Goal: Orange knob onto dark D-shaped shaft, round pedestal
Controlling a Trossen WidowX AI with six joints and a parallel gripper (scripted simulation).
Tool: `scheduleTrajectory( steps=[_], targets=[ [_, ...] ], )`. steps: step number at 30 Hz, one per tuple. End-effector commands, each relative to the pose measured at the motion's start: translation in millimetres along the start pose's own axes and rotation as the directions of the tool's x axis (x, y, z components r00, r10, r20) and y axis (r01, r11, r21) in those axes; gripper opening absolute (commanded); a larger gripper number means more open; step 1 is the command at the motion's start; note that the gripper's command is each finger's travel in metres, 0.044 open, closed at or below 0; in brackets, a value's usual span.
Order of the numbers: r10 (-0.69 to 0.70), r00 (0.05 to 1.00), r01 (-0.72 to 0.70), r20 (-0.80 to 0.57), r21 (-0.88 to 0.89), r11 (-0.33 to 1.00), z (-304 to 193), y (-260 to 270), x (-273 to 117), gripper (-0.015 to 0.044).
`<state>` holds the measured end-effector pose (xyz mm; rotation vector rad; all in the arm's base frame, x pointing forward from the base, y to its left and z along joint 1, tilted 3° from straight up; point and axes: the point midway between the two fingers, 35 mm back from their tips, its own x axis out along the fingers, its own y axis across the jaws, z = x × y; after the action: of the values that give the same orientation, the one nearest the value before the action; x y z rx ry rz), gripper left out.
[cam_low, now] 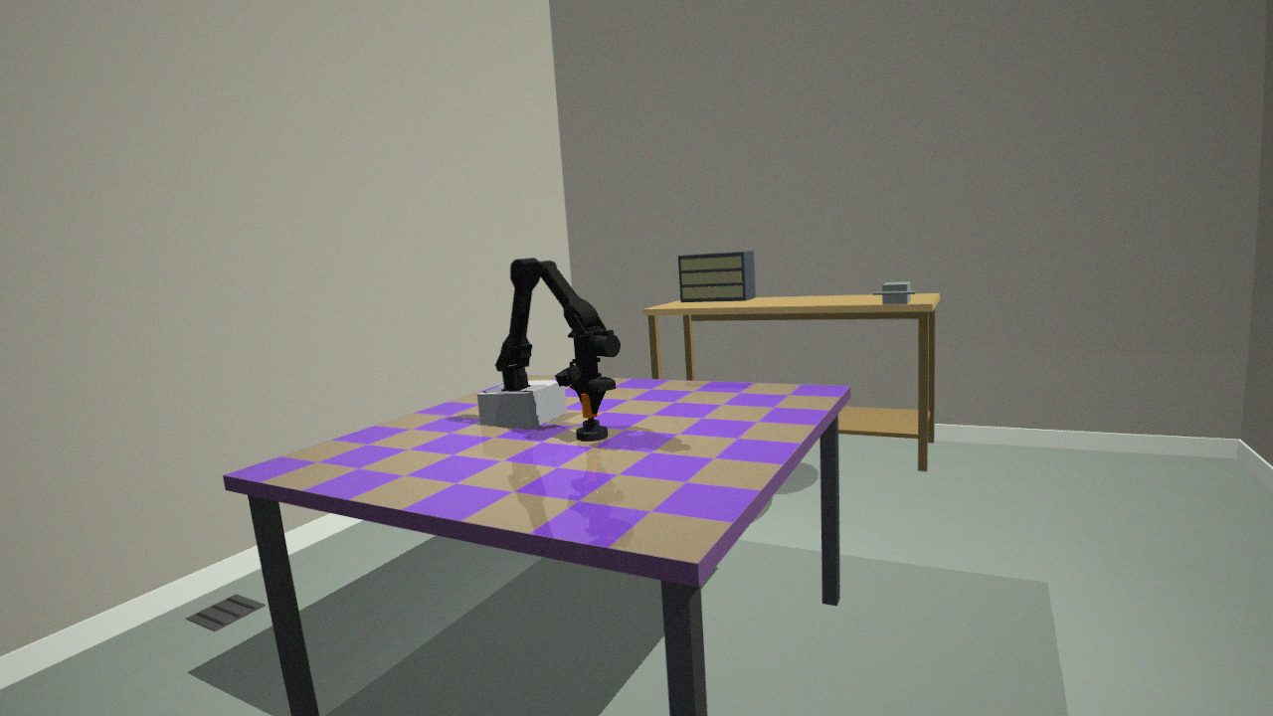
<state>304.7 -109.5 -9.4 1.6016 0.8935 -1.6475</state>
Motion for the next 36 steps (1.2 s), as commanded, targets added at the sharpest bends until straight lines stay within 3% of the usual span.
scheduleTrajectory(
  steps=[1, 8, 22, 35, 36],
  targets=[
    [0.003, 1.0, -0.003, 0.002, 0.002, 1.0, 0, 0, 0, 0.0],
    [0.004, 1.0, -0.003, 0.002, -0.047, 0.999, 0, 1, 1, 0.0],
    [0.003, 1.0, -0.004, 0.002, 0.068, 0.998, 0, 1, 12, 0.0],
    [0.003, 1.0, -0.003, -0.001, 0.048, 0.999, 0, 1, 13, 0.0],
    [0.003, 1.0, -0.003, -0.001, 0.048, 0.999, 0, 1, 13, 0.0026]
  ],
)
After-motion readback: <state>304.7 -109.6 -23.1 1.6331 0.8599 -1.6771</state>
